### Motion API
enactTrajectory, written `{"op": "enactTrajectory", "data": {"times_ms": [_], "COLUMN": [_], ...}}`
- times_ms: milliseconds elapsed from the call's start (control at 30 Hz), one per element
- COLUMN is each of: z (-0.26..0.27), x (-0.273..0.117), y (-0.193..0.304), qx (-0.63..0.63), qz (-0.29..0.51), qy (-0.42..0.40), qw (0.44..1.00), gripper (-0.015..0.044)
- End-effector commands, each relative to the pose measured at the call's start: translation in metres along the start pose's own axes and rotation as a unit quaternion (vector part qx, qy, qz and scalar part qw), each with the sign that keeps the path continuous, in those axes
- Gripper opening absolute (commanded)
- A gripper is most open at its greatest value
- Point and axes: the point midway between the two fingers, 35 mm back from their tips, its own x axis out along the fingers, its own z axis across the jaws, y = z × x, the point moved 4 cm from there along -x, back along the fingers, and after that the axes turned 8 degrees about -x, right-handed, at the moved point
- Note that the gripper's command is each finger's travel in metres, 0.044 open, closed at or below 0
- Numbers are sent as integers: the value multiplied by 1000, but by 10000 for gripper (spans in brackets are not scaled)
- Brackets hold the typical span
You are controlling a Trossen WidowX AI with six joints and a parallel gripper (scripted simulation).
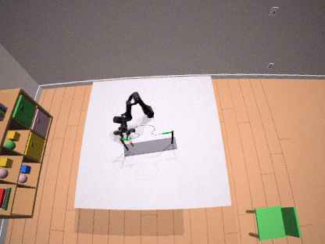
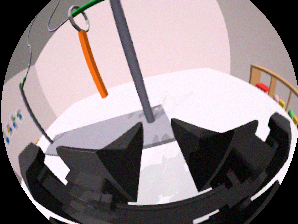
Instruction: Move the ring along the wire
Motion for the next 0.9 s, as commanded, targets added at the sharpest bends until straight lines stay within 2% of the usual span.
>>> {"op": "enactTrajectory", "data": {"times_ms": [0,100,467,867], "z": [53,69,70,72], "x": [-24,-30,-30,8], "y": [7,6,5,-50], "qx": [-53,-69,-70,-70], "qz": [-55,-66,-67,-69], "qy": [-7,-9,-9,-9], "qw": [997,995,995,995], "gripper": [160,160,160,160]}}
